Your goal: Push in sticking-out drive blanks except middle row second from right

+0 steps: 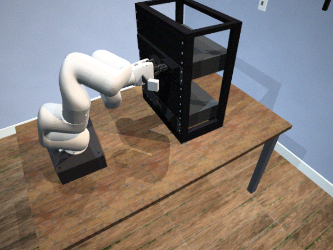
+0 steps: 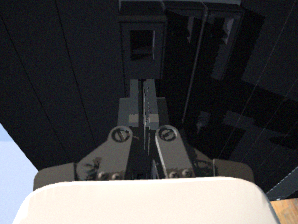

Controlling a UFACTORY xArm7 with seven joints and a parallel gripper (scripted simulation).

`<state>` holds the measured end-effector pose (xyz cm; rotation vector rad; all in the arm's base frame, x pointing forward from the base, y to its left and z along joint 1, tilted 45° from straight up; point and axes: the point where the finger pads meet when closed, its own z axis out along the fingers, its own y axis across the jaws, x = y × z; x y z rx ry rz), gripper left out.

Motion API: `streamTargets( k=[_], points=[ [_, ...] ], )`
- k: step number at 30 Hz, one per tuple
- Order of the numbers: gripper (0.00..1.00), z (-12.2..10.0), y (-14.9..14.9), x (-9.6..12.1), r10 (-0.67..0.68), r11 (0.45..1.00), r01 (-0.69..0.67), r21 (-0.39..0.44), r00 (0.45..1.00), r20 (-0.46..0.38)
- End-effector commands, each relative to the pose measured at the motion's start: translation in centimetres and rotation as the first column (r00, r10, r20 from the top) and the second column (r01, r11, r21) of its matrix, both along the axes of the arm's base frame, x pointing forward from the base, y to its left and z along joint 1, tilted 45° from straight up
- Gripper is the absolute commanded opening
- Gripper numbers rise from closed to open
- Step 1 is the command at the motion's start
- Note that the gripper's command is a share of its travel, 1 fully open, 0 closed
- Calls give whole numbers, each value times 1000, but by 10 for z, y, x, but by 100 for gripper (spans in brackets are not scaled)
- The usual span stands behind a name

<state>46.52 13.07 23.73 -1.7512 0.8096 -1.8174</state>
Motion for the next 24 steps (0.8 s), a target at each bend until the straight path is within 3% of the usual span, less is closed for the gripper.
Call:
streamTargets(
  k=[1, 24],
  points=[
    [0, 0, 1, 4, 3, 1000, -3, 2, 1000, 1],
    [0, 0, 1, 14, 3, 1000, -3, 2, 1000, 1]
  ],
)
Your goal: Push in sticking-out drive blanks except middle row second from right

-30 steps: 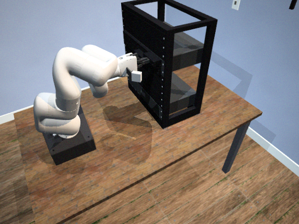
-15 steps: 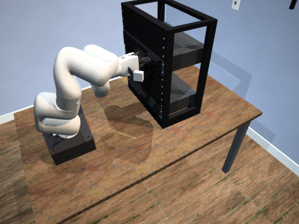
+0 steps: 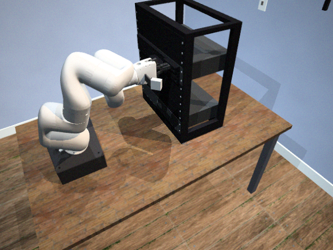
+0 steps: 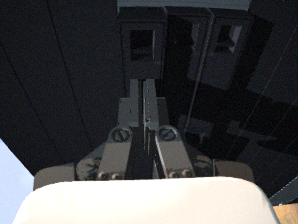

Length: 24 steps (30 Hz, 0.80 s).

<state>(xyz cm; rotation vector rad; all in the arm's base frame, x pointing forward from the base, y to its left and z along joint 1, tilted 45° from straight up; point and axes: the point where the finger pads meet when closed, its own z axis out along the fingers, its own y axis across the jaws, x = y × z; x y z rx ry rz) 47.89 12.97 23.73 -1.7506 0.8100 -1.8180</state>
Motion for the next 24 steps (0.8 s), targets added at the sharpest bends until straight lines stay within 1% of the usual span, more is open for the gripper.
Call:
streamTargets(
  k=[1, 24],
  points=[
    [0, 0, 2, 1, 3, 1000, -3, 2, 1000, 1],
    [0, 1, 1, 4, 3, 1000, -3, 2, 1000, 1]
  ],
)
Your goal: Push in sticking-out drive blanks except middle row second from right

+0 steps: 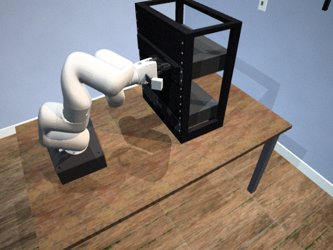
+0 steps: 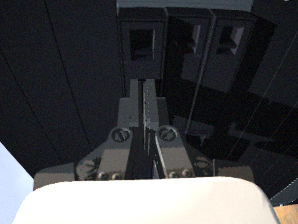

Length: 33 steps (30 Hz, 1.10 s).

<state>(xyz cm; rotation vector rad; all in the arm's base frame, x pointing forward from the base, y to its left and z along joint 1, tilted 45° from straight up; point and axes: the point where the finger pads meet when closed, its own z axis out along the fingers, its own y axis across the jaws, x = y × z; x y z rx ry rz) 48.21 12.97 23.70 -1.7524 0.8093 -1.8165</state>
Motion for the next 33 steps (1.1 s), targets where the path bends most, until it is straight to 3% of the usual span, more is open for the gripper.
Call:
streamTargets(
  k=[1, 33],
  points=[
    [0, 1, 1, 1, 2, 1000, -2, 2, 1000, 2],
    [0, 1, 1, 6, 2, 1000, -2, 2, 1000, 2]
  ],
)
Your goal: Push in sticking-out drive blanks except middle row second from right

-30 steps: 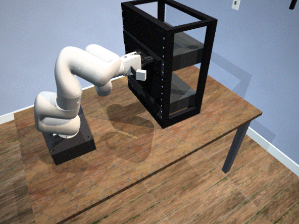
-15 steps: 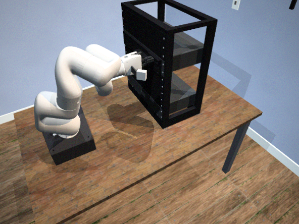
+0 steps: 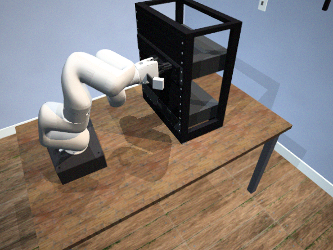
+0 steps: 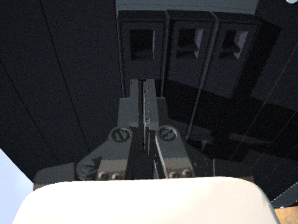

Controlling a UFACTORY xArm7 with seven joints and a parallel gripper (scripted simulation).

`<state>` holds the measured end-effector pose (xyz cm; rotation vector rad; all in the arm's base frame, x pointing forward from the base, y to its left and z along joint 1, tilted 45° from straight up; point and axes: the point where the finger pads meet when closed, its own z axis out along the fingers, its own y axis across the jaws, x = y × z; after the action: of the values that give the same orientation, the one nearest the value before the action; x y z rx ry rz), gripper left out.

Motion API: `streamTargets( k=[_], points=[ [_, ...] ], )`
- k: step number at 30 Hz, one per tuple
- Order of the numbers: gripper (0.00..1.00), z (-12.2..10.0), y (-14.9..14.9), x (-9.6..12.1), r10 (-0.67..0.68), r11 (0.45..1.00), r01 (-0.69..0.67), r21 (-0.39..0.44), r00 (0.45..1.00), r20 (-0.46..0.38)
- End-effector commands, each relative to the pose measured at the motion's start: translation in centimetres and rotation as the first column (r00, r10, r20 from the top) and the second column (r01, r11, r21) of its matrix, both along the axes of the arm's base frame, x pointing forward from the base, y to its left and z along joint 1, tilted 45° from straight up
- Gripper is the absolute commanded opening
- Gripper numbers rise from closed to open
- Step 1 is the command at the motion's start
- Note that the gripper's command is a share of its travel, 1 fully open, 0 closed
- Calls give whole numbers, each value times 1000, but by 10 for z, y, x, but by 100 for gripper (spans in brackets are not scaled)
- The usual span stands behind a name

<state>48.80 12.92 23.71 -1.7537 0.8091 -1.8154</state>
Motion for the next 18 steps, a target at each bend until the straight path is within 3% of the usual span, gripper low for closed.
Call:
streamTargets(
  k=[1, 18],
  points=[
    [0, 1, 1, 1, 2, 1000, -2, 2, 1000, 3],
    [0, 1, 1, 4, 2, 1000, -2, 2, 1000, 3]
  ],
)
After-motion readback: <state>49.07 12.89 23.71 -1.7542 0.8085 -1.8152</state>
